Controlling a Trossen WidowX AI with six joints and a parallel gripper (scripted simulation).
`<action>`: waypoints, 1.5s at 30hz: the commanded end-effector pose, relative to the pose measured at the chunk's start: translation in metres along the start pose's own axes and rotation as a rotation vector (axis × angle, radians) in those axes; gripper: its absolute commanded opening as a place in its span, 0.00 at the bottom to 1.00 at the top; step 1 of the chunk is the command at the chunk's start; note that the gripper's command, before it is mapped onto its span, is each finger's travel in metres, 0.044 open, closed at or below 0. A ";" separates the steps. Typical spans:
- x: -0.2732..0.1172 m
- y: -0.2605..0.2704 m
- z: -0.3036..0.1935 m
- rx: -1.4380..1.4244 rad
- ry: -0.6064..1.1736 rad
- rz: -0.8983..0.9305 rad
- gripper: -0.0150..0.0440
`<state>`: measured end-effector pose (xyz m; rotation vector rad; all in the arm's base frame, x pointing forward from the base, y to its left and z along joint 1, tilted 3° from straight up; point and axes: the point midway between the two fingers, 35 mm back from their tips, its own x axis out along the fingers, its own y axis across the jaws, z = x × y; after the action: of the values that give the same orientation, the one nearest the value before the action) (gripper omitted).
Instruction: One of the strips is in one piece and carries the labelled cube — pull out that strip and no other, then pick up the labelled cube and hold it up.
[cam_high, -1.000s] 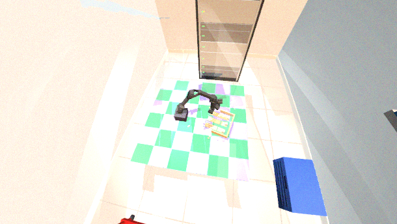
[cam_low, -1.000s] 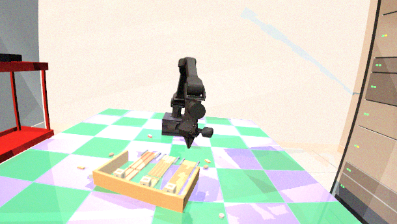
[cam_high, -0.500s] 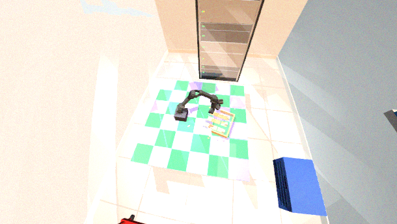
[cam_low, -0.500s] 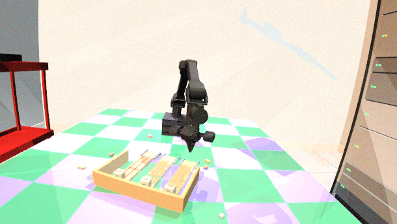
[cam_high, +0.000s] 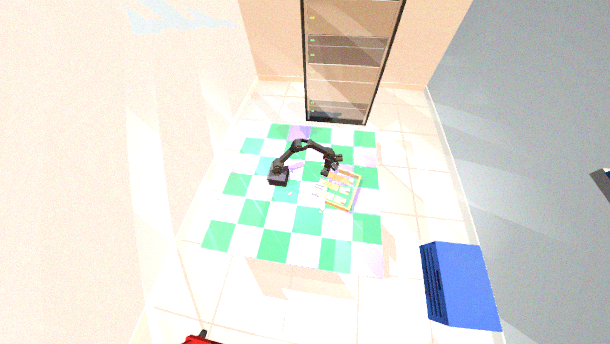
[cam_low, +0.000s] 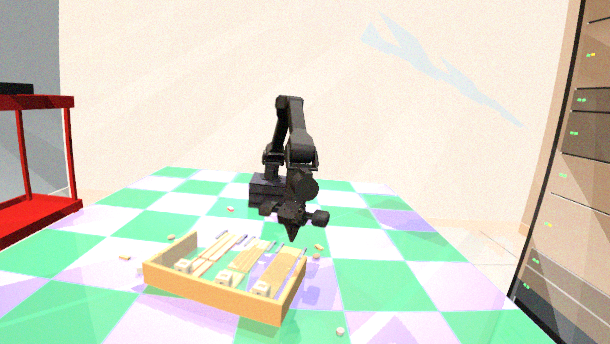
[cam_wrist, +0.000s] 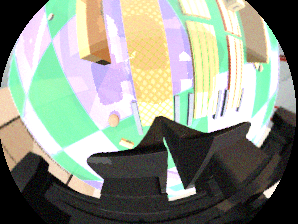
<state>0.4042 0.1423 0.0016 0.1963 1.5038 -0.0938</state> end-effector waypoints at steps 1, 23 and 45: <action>0.008 -0.001 0.000 0.006 0.000 -0.005 0.25; 0.032 -0.002 0.000 0.006 0.000 -0.005 0.25; 0.033 -0.002 0.000 0.006 0.000 -0.005 0.25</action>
<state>0.4056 0.1429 -0.0307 0.1950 1.5081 -0.0954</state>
